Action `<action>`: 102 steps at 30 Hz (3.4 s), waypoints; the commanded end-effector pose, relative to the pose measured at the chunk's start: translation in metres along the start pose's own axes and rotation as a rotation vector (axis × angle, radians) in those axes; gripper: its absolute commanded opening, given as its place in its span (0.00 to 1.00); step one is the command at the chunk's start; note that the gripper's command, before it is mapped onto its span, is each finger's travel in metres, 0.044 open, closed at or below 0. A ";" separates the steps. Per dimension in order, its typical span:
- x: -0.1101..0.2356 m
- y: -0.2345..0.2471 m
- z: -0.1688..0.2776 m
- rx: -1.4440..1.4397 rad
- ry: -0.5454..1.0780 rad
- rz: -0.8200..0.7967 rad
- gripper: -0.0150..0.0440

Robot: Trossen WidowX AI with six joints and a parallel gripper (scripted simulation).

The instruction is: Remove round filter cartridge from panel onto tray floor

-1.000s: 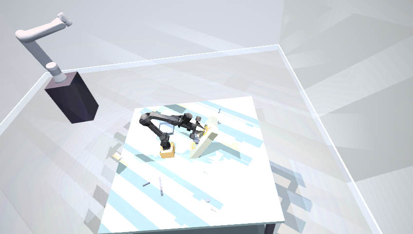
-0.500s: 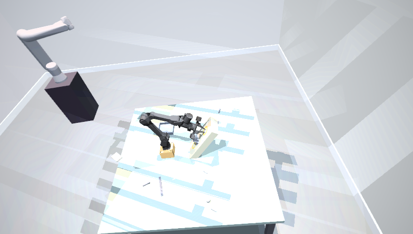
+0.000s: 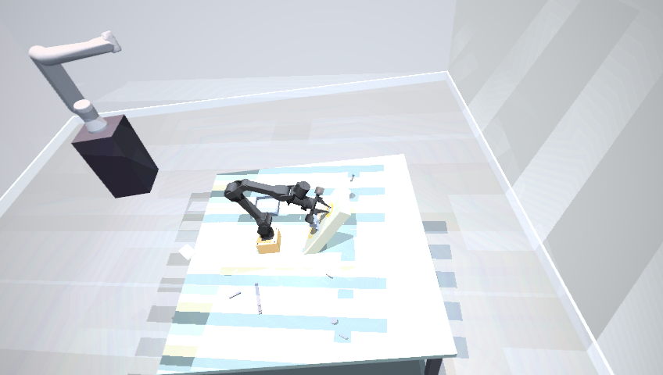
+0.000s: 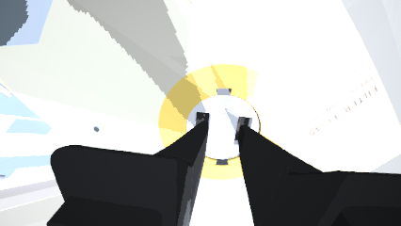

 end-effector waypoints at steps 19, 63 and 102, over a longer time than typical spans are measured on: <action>-0.011 0.000 0.000 -0.005 0.003 -0.003 0.42; -0.014 0.000 0.000 -0.756 0.004 -0.002 0.25; 0.025 -0.001 0.003 -1.540 0.004 -0.002 0.25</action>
Point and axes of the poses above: the point midway between the two fingers, 35 mm back from their tips, its own x axis back along the fingers, its own y axis across the jaws, z = x × y, the point moved 5 cm from there along x, back along the fingers, and after that the axes turned 15 degrees about x, right-handed, at the moved point
